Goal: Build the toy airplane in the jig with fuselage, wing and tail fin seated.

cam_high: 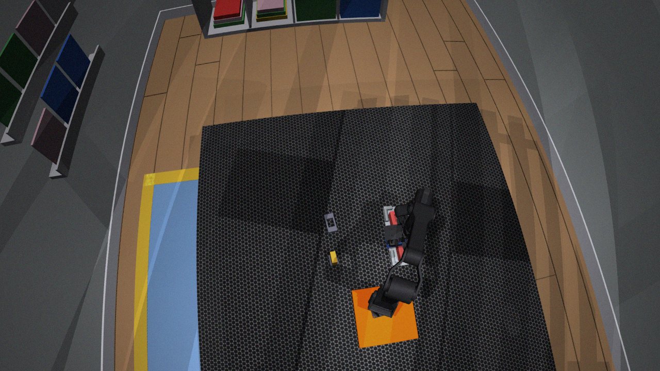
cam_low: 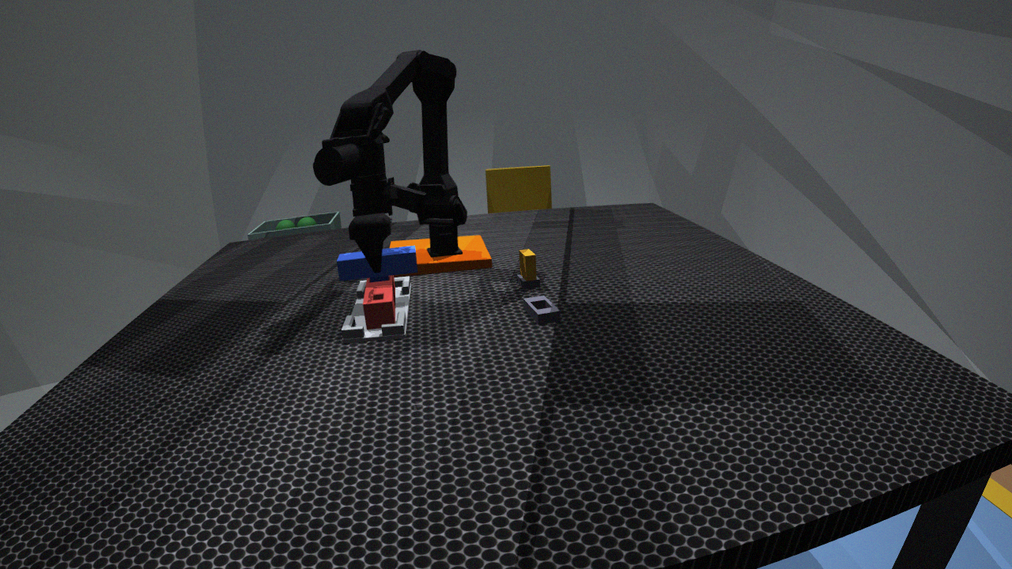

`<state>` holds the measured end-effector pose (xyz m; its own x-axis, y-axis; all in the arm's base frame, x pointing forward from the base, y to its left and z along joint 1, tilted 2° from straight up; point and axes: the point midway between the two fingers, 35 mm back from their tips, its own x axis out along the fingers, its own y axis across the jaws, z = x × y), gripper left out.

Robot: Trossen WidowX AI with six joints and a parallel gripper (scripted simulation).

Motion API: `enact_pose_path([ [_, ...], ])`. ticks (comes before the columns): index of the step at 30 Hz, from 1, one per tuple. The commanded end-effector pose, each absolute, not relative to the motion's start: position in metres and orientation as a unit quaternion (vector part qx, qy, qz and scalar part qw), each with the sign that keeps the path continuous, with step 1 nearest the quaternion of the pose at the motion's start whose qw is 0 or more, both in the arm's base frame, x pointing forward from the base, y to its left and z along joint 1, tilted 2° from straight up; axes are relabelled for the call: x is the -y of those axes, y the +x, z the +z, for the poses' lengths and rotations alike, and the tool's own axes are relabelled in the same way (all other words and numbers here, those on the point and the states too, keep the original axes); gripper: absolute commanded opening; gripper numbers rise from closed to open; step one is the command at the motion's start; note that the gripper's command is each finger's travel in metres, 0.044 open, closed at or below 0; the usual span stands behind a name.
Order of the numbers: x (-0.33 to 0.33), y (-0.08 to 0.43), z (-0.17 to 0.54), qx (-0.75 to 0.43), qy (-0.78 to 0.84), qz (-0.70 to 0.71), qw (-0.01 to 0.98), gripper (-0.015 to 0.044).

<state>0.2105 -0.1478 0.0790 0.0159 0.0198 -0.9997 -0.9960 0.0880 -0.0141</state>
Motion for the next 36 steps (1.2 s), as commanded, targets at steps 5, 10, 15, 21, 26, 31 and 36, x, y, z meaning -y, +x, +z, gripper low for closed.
enact_pose_path([
  [5, 0.148, 0.211, 0.079, -0.513, -0.476, 0.479, 0.530, 0.0109],
  [10, 0.148, 0.211, 0.079, -0.513, -0.476, 0.479, 0.530, 0.0240],
  [15, 0.148, 0.211, 0.079, -0.513, -0.476, 0.479, 0.530, 0.0371],
  [21, 0.148, 0.211, 0.079, -0.513, -0.476, 0.479, 0.530, 0.0440],
  [26, 0.148, 0.211, 0.079, -0.513, -0.476, 0.479, 0.530, 0.0440],
  [31, 0.151, 0.213, 0.122, -0.513, -0.477, 0.478, 0.530, 0.0440],
  [36, 0.149, 0.210, 0.164, -0.514, -0.477, 0.479, 0.528, 0.0440],
])
